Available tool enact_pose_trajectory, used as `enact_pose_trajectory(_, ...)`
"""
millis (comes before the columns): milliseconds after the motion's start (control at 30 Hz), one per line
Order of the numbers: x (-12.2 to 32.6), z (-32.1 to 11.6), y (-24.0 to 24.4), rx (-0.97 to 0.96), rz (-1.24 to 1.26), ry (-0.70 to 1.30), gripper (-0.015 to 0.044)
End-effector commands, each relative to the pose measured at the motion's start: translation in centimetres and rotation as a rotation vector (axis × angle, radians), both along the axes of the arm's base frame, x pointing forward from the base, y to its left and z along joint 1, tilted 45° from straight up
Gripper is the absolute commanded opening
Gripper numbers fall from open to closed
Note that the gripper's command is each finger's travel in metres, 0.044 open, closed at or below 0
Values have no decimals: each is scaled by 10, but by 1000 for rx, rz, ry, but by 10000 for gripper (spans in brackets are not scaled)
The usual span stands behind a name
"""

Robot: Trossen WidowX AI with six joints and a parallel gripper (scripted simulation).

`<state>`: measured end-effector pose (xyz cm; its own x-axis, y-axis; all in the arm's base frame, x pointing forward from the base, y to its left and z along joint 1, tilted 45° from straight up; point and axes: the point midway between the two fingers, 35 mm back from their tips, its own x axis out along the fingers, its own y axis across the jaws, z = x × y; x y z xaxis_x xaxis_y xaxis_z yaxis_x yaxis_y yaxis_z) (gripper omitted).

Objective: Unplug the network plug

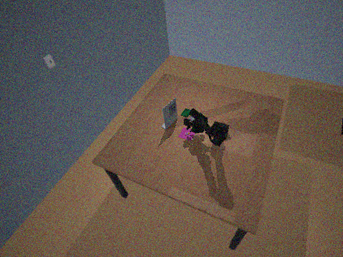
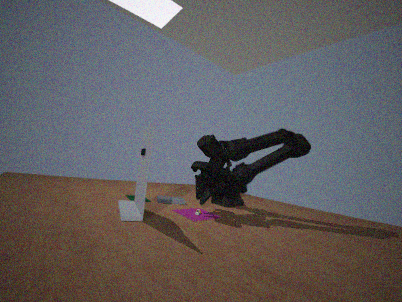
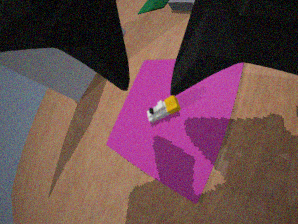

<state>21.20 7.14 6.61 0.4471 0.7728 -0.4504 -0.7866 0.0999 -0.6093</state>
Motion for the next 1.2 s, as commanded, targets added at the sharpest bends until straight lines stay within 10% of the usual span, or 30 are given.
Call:
enact_pose_trajectory(0, 0, 2, -1, 1, 3, -7, 156)
enact_pose_trajectory(1167, 3, 20, -27, -19, 5, 5, 156)
